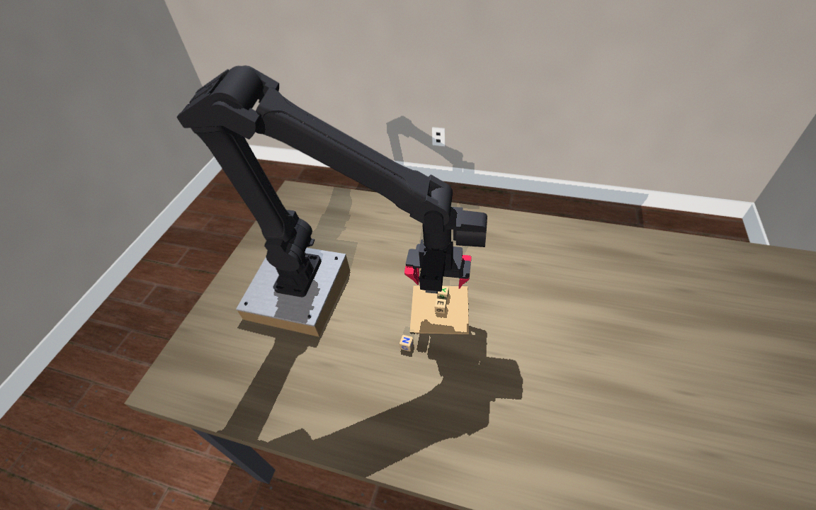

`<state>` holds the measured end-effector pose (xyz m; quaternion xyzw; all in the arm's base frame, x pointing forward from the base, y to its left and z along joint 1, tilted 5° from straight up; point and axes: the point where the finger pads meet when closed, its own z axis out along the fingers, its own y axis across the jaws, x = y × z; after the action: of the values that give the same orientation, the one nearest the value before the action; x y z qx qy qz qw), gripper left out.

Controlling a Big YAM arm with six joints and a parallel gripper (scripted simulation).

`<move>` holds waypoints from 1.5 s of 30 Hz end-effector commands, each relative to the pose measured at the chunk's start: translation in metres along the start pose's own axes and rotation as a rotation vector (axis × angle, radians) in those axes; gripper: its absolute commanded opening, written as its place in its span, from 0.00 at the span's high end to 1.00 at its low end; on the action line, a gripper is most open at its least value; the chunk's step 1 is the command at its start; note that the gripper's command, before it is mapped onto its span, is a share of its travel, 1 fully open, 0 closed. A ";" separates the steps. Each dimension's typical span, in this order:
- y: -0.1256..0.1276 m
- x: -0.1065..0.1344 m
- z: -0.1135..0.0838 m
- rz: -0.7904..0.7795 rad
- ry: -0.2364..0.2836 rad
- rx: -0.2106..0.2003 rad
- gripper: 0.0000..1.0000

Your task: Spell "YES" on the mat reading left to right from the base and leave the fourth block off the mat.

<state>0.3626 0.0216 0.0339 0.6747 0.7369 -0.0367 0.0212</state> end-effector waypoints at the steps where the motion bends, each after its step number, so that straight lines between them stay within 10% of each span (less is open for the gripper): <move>1: 0.000 0.028 -0.008 -0.229 0.000 -0.041 0.00; 11: -0.040 0.120 -0.001 -0.824 -0.006 -0.026 0.00; 15: -0.043 0.121 0.001 -1.087 -0.007 -0.031 0.00; 16: -0.043 0.121 0.001 -1.149 -0.007 -0.038 0.41; 17: -0.043 0.121 0.001 -1.172 -0.006 -0.042 0.41; 45: -0.047 0.123 0.008 -1.181 -0.003 -0.017 0.41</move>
<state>0.3029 0.1386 0.0180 0.1541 0.9872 -0.0416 -0.0014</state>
